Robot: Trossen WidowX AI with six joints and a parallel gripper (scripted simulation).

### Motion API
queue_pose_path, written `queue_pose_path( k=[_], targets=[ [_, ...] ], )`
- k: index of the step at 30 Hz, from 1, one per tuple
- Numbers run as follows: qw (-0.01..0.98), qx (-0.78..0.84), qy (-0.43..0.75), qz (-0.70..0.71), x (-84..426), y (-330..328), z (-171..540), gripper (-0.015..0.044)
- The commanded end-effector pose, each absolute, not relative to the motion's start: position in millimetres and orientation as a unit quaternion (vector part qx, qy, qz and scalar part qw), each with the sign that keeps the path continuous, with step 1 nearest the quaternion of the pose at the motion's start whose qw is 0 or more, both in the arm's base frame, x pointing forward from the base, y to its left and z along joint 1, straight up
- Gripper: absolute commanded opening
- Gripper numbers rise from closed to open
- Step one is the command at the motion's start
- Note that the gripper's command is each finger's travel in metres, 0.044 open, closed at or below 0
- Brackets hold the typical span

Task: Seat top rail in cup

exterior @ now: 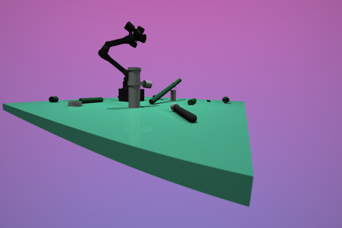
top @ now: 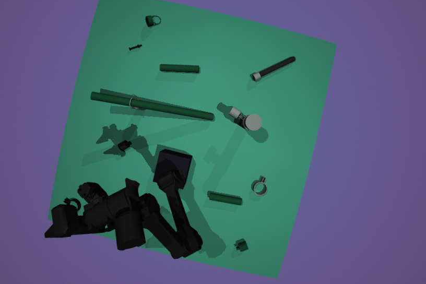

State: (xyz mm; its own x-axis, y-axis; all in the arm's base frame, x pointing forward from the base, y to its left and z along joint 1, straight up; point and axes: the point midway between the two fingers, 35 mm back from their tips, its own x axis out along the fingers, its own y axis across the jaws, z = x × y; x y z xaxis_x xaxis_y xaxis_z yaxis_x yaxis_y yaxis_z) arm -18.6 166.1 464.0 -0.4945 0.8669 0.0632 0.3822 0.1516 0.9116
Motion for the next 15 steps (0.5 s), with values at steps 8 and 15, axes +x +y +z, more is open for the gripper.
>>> queue_pose_path(
  k=[8, 15],
  targets=[
    [0.338, 0.558, 0.568, 0.502, 74, 191, 465, 0.044],
    [0.469, 0.62, 0.436, 0.454, 161, 187, 442, 0.044]
  ],
)
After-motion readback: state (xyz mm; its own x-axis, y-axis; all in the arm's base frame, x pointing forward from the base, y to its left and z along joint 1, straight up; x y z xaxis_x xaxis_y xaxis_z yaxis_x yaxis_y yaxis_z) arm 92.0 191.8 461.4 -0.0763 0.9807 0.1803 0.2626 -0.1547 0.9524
